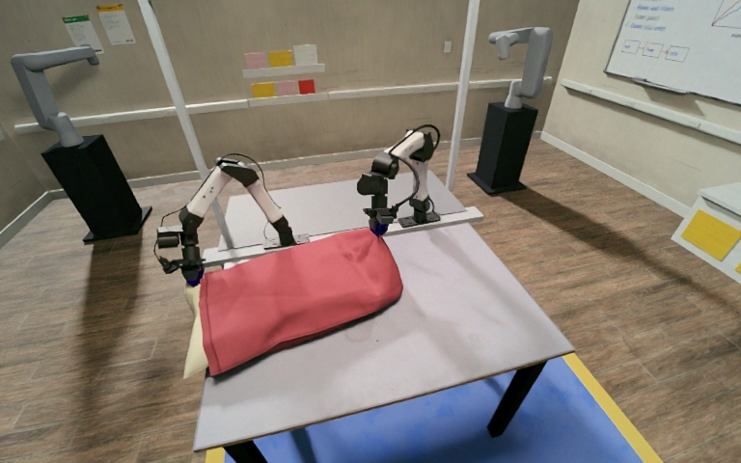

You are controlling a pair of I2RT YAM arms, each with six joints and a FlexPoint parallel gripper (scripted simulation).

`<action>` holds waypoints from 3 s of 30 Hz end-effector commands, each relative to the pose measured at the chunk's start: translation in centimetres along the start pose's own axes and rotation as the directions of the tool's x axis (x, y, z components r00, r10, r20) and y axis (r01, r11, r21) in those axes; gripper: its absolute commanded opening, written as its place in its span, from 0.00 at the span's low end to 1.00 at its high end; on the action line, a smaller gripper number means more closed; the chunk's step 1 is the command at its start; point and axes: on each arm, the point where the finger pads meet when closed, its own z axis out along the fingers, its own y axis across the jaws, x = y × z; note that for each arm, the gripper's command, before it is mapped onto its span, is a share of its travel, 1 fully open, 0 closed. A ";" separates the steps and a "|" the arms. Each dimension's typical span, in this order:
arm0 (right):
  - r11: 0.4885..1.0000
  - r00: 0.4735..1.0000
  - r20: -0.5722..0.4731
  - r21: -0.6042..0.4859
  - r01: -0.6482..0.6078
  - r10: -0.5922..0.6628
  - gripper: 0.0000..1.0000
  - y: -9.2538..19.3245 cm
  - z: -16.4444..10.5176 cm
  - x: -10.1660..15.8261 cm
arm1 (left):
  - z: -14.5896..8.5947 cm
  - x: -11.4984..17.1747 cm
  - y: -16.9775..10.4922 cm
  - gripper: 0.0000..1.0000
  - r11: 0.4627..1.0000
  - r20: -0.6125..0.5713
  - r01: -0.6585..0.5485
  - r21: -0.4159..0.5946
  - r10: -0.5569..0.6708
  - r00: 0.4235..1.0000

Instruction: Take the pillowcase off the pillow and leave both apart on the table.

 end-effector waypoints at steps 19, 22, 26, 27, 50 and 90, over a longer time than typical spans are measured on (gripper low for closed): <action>0.998 0.998 0.029 -0.026 0.050 -0.049 0.00 1.2 0.0 -0.5 | -7.7 -7.6 -5.4 0.00 0.940 0.289 -0.140 0.311 0.047 0.956; 0.998 0.998 0.029 -0.026 0.050 -0.049 0.00 1.2 0.0 -0.5 | -9.0 -8.4 -6.0 0.00 0.924 0.332 -0.168 0.344 0.048 0.942; 0.998 0.998 0.029 -0.026 0.050 -0.049 0.00 1.2 0.0 -0.5 | -10.6 -9.5 -6.8 0.00 0.900 0.385 -0.208 0.382 0.049 0.922; 0.998 0.998 0.029 -0.026 0.050 -0.049 0.00 1.2 0.0 -0.5 | -11.0 -9.7 -6.9 0.00 0.897 0.399 -0.217 0.386 0.050 0.916; 0.998 0.998 0.029 -0.026 0.050 -0.049 0.00 1.2 0.0 -0.5 | -18.9 -13.5 -8.8 0.00 0.794 0.629 -0.397 0.460 0.024 0.777; 0.998 0.998 0.029 -0.026 0.050 -0.049 0.00 1.2 0.0 -0.5 | -33.6 -17.1 -8.3 0.00 0.667 0.919 -0.661 0.344 -0.096 0.382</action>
